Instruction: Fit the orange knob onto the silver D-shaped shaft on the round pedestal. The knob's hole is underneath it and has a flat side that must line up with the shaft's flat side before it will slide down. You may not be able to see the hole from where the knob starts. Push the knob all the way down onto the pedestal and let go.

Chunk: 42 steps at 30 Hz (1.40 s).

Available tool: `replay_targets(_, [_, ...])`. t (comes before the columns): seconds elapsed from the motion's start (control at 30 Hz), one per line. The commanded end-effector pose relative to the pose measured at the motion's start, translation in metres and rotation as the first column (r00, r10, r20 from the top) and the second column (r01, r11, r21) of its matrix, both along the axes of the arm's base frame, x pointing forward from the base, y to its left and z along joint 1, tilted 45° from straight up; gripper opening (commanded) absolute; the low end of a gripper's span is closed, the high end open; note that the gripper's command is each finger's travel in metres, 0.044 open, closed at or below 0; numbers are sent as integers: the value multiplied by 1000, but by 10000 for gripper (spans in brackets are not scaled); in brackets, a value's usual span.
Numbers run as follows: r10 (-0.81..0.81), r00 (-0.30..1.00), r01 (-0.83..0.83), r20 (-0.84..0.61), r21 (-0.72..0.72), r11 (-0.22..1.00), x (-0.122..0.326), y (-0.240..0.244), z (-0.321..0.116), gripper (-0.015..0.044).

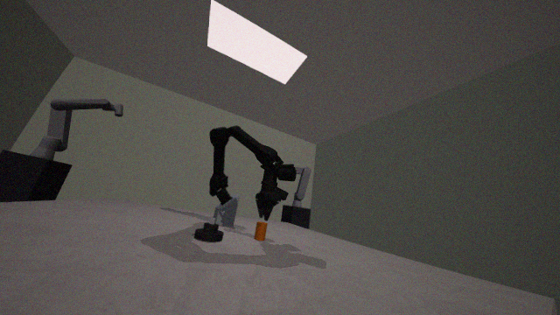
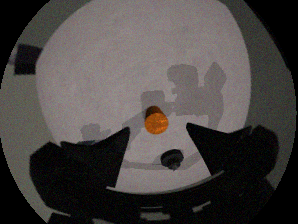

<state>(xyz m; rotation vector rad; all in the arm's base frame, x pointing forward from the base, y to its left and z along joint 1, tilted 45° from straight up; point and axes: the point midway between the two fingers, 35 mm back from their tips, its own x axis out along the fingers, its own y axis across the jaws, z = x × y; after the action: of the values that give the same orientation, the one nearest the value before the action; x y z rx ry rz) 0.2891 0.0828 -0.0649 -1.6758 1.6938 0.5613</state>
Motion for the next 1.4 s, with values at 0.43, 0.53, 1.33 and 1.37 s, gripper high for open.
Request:
replay_targets(0.43, [2, 1000, -2, -8, -7, 1000, 1, -21, -22, 440])
replay_targets(0.53, [2, 1000, -2, -8, -8, 1000, 2, -24, -25, 440])
replay_targets(1.33, [1, 1000, -1, -8, -11, 1000, 2, -47, -46, 361])
replay_targets(1.37, [1, 1000, -1, -8, -11, 1000, 2, -47, -46, 335])
